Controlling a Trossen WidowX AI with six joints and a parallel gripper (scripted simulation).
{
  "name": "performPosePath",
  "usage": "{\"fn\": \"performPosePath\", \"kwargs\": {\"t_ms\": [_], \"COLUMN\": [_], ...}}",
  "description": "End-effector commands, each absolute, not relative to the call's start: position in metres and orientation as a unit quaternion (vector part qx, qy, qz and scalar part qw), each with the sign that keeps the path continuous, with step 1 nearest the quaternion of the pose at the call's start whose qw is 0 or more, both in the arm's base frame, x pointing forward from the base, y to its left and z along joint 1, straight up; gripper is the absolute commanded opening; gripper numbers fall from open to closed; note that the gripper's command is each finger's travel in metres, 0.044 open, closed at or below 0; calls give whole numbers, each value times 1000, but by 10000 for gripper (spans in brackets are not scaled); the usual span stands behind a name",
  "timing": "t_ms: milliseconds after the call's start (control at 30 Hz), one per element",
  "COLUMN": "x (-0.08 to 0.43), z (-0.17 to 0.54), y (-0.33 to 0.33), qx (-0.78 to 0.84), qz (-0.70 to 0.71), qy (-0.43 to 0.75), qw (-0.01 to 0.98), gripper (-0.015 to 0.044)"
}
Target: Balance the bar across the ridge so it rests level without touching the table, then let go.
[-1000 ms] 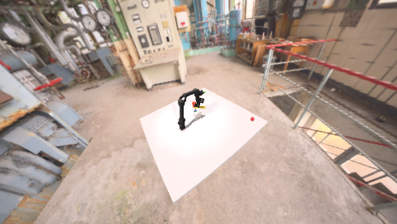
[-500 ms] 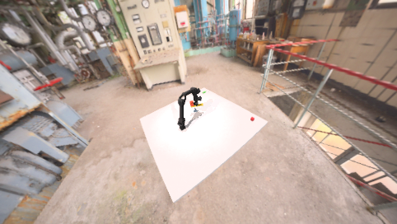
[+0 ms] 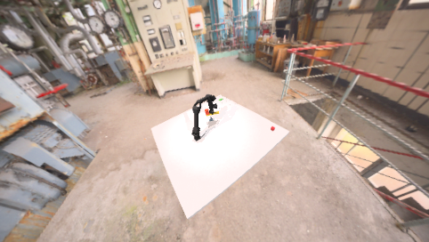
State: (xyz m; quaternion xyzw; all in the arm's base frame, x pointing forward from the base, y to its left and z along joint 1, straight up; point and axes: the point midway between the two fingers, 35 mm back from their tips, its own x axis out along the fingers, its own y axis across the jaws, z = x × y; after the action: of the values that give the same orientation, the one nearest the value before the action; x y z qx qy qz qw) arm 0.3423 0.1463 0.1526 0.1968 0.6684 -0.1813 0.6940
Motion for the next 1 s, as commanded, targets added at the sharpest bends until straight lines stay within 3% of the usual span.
{"fn": "performPosePath", "kwargs": {"t_ms": [0,967], "x": [342,343], "z": [146,120], "y": [148,148], "qx": [196,195], "qz": [-179,-179], "qy": [671,671], "qw": [692,692], "gripper": [0,0]}}
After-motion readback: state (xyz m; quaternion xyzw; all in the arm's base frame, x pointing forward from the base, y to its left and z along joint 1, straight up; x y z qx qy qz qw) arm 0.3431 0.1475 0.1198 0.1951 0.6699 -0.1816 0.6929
